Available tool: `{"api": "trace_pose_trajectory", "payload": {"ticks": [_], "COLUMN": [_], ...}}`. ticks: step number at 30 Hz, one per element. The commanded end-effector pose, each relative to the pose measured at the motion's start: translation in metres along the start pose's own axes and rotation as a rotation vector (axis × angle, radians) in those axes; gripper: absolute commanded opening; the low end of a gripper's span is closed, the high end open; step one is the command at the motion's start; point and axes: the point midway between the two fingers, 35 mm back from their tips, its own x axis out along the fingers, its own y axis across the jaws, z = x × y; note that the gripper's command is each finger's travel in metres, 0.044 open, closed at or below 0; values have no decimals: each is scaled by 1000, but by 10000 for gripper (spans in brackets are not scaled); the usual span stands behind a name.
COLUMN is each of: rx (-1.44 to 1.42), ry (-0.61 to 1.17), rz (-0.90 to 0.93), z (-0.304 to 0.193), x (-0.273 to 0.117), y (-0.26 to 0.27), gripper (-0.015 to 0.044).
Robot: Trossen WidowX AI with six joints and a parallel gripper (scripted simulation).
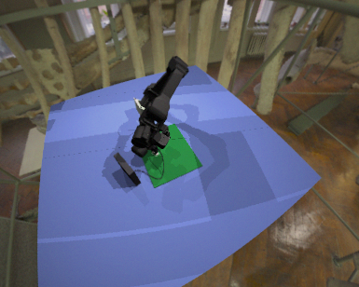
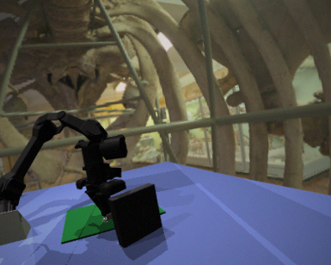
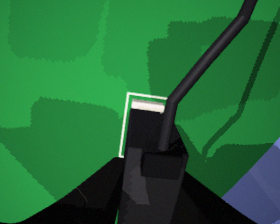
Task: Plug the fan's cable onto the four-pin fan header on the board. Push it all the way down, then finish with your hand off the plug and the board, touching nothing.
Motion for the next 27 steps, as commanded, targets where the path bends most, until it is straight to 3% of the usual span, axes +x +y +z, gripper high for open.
{"api": "trace_pose_trajectory", "payload": {"ticks": [1, 17, 27], "rx": [3, 3, 1], "ry": [-4, -4, -3], "rz": [1, 2, 3], "z": [0, 1, 0], "x": [3, 14, 11], "y": [0, 0, 1], "gripper": [0, 0, 260]}}
